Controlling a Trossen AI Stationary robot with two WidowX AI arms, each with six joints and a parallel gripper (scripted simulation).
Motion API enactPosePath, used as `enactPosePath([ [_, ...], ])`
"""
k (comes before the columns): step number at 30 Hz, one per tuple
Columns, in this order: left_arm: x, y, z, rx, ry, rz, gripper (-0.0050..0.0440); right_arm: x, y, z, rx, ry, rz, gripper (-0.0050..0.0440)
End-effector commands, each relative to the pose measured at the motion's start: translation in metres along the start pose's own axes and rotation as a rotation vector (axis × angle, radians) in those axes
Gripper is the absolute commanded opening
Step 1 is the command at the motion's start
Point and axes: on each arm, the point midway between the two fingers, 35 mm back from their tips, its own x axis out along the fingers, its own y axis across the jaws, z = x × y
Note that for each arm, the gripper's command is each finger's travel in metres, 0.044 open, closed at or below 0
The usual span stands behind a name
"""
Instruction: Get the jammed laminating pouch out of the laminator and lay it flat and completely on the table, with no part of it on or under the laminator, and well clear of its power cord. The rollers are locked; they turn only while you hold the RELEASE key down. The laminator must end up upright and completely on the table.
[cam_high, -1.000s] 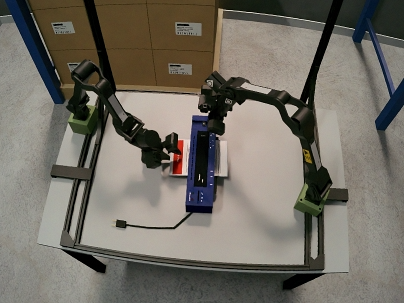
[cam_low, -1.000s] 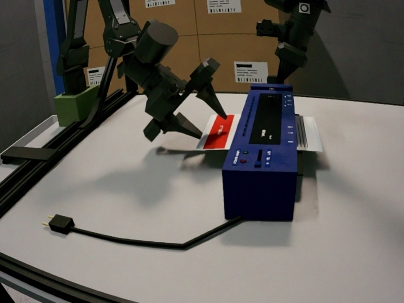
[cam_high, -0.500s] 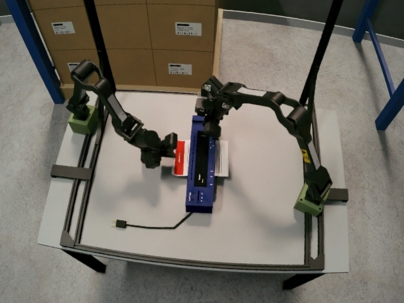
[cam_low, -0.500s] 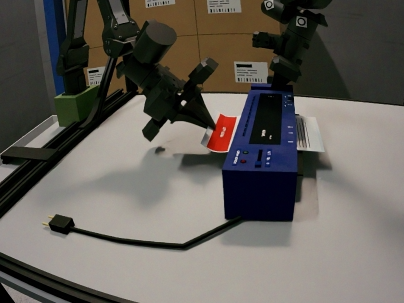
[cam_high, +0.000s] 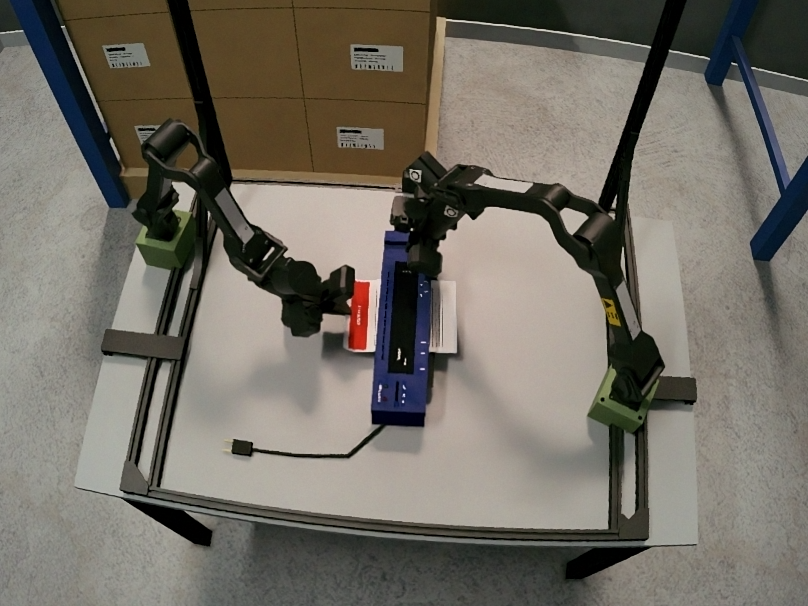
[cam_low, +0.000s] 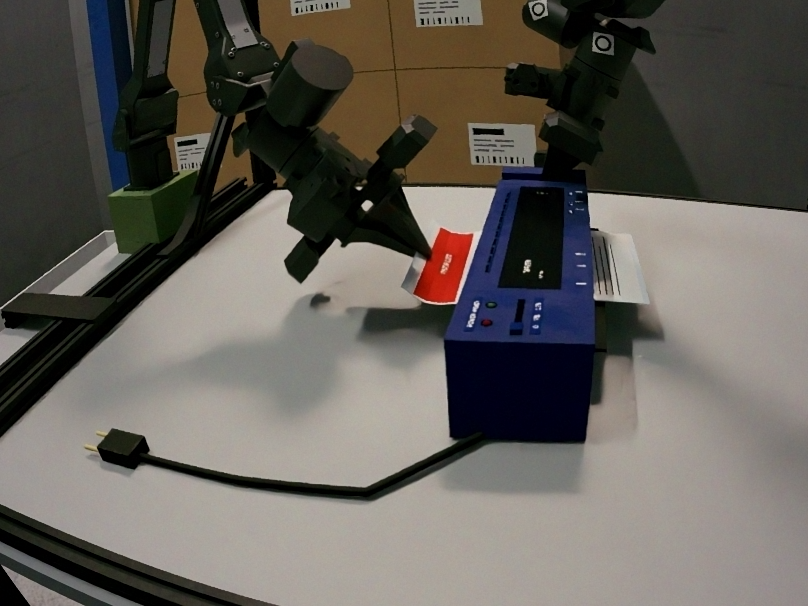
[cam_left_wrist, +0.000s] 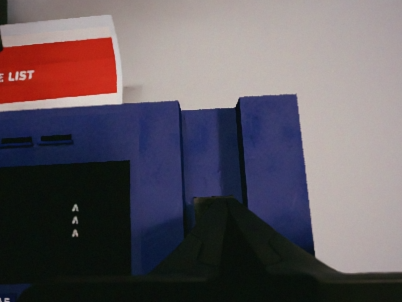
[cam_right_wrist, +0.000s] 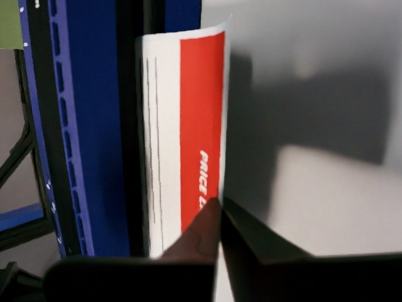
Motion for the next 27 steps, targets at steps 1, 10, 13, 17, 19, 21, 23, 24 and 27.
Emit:
enactPosePath([
  [1,0.004,0.001,0.002,-0.002,-0.004,0.0,-0.005,-0.003,0.01,0.003,-0.01,-0.01,0.023,-0.005],
  [10,0.004,0.001,0.002,-0.002,-0.004,0.0,-0.005,-0.024,0.01,0.003,-0.009,-0.013,0.016,-0.005],
  [13,0.004,0.001,0.002,-0.002,-0.004,0.0,-0.005,-0.024,0.01,0.003,-0.009,-0.013,0.016,-0.005],
  [17,0.004,0.001,0.002,-0.002,-0.004,0.0,-0.005,-0.024,0.01,0.003,-0.009,-0.013,0.016,-0.005],
  [19,0.004,0.001,0.002,-0.002,-0.004,0.0,-0.005,-0.024,0.01,0.003,-0.009,-0.013,0.016,-0.005],
  [21,0.004,0.001,0.002,-0.002,-0.004,0.0,-0.005,-0.024,0.01,0.003,-0.009,-0.013,0.016,-0.005],
  [23,0.004,0.001,0.002,-0.002,-0.004,0.0,-0.005,-0.04,0.011,0.002,-0.01,-0.012,0.018,-0.005],
  [24,0.004,0.001,0.002,-0.002,-0.004,0.0,-0.005,-0.044,0.01,0.002,-0.009,-0.013,0.016,-0.005],
  [27,0.004,0.001,0.002,-0.002,-0.004,0.0,-0.005,-0.044,0.01,0.002,-0.009,-0.013,0.016,-0.005],
])
